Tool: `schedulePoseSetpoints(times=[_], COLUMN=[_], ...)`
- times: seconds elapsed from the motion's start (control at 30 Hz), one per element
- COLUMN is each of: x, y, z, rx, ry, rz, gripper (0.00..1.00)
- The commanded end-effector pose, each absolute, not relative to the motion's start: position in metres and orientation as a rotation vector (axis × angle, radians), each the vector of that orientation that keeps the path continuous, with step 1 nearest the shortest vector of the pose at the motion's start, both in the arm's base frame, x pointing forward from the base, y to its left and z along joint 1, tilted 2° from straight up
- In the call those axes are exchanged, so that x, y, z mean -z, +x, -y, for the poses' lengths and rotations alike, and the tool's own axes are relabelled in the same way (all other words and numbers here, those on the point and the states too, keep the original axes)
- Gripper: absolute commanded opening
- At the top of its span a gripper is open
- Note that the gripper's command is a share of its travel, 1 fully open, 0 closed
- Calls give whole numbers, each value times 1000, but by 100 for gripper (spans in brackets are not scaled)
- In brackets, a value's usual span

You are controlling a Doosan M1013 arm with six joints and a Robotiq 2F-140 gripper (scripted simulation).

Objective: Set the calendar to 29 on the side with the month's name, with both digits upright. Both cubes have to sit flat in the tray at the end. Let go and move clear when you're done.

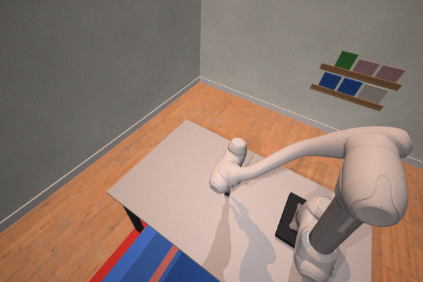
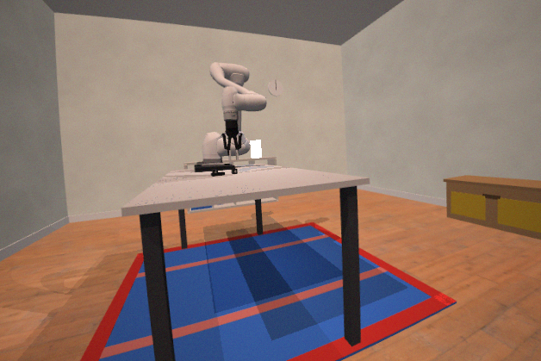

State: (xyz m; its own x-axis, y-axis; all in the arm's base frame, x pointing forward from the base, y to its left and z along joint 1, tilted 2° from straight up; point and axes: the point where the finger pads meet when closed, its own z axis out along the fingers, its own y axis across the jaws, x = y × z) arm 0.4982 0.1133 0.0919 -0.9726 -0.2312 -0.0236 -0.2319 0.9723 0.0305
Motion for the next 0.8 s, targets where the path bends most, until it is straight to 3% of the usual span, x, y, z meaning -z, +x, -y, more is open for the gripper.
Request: schedulePoseSetpoints(times=[0.0,0.77], x=[-88,-57], y=[498,499], z=[-113,-115], rx=[-52,-52], ry=[-364,-364], rz=[-3100,-3100], gripper=[35,35])
